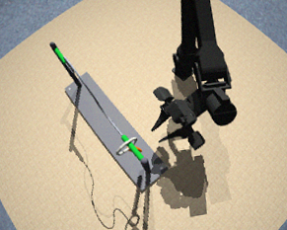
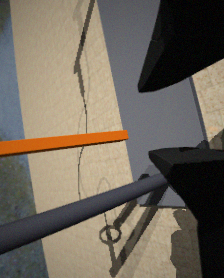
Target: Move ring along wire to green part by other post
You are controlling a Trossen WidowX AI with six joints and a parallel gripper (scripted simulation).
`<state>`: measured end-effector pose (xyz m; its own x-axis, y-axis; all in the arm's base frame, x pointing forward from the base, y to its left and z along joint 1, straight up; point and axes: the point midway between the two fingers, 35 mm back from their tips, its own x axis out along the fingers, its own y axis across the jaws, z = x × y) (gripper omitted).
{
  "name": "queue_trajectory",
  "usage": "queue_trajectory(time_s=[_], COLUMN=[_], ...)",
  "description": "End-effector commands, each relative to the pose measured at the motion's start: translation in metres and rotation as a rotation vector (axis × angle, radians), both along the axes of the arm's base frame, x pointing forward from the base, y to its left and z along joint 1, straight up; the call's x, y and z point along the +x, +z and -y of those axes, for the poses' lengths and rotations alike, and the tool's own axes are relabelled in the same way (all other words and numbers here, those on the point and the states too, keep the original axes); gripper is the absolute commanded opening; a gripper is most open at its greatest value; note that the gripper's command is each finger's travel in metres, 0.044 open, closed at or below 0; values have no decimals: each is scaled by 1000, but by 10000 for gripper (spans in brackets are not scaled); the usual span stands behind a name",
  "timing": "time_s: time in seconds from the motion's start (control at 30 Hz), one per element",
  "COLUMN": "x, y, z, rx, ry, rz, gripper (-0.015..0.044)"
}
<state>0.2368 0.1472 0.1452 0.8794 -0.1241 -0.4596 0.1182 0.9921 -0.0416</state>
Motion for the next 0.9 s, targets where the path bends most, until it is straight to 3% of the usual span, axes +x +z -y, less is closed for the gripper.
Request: queue_trajectory(time_s=[0.0, 0.47, 0.8, 0.87], x=[0, 0, -40, -40], y=[2, 2, 23, 23], z=[0, 0, -4, -4], rx=[7, 7, 0, 0], ry=[-6, -6, 3, 3], rz=[7, 7, 7, 7], gripper=[160, 160, 423, 440])
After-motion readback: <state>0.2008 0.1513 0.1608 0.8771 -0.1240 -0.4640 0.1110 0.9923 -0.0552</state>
